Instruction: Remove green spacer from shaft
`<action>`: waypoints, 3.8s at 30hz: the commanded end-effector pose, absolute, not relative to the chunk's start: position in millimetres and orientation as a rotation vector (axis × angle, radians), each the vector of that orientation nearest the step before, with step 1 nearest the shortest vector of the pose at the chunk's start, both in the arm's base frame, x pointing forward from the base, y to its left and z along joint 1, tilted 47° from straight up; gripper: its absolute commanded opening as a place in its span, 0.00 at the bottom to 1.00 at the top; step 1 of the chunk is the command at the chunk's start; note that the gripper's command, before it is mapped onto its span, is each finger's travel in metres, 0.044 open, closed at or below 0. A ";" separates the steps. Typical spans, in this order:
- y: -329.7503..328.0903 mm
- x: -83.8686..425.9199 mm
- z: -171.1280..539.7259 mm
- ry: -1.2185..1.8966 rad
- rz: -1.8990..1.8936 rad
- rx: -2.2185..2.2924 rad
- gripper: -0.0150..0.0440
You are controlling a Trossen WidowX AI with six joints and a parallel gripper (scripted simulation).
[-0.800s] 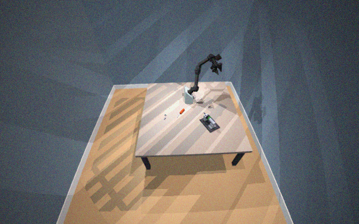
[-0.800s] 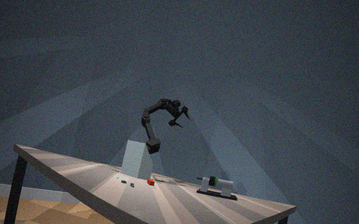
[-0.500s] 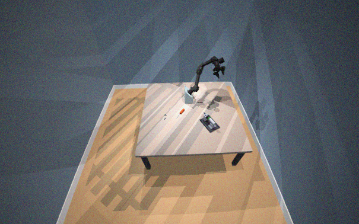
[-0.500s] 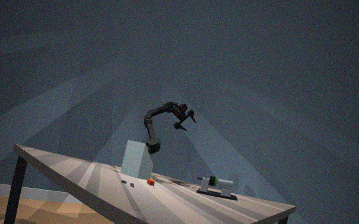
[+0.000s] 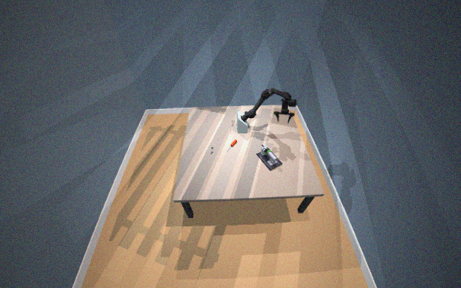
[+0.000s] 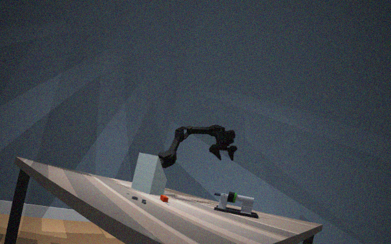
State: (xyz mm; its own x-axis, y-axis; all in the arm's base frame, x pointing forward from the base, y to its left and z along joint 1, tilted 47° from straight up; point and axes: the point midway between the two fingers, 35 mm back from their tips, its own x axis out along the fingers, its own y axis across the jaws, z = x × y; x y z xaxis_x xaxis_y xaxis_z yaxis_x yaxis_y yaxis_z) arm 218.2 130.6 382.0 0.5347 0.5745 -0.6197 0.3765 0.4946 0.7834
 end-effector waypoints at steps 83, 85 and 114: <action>141.1 337.3 123.0 1.256 0.980 0.241 1.00; 142.0 337.4 122.1 1.256 0.980 0.241 1.00; 172.4 336.1 95.4 1.254 0.982 0.243 1.00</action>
